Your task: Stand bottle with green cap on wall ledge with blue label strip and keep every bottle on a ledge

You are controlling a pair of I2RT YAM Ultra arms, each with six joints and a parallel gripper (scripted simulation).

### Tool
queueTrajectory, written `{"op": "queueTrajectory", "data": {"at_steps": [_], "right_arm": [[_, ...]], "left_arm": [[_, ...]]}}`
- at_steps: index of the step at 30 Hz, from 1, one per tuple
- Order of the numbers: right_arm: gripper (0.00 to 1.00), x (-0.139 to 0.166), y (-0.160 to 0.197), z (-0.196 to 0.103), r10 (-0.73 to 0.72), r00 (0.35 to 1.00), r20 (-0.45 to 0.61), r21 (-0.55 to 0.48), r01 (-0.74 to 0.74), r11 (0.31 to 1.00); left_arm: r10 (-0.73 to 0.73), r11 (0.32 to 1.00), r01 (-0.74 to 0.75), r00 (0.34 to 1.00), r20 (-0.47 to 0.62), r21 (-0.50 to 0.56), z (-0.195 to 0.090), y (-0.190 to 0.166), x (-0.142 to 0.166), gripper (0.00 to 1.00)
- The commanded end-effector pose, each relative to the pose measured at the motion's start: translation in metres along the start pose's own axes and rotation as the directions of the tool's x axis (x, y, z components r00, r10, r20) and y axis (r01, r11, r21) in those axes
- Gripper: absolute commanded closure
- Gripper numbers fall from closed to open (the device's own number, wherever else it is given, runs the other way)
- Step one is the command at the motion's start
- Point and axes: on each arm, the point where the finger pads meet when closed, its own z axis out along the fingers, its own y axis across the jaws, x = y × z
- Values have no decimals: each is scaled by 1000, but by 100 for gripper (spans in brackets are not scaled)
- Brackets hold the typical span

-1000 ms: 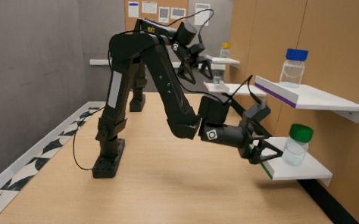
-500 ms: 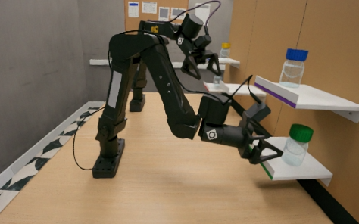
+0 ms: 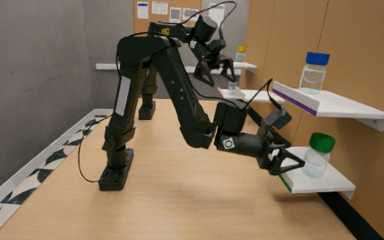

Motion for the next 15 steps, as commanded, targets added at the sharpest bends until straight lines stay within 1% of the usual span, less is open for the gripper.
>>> {"op": "queueTrajectory", "data": {"at_steps": [1, 15], "right_arm": [[6, -13, 3, 11, 3, 1000, 19, -2, -3, 1000], [6, -16, 3, 29, 3, 1000, 19, -2, -3, 1000]], "left_arm": [[2, 1000, -2, 998, 71, -4, -18, 1, -28, 0], [2, 1000, -2, 998, 71, -4, -18, 1, -28, 0]]}}
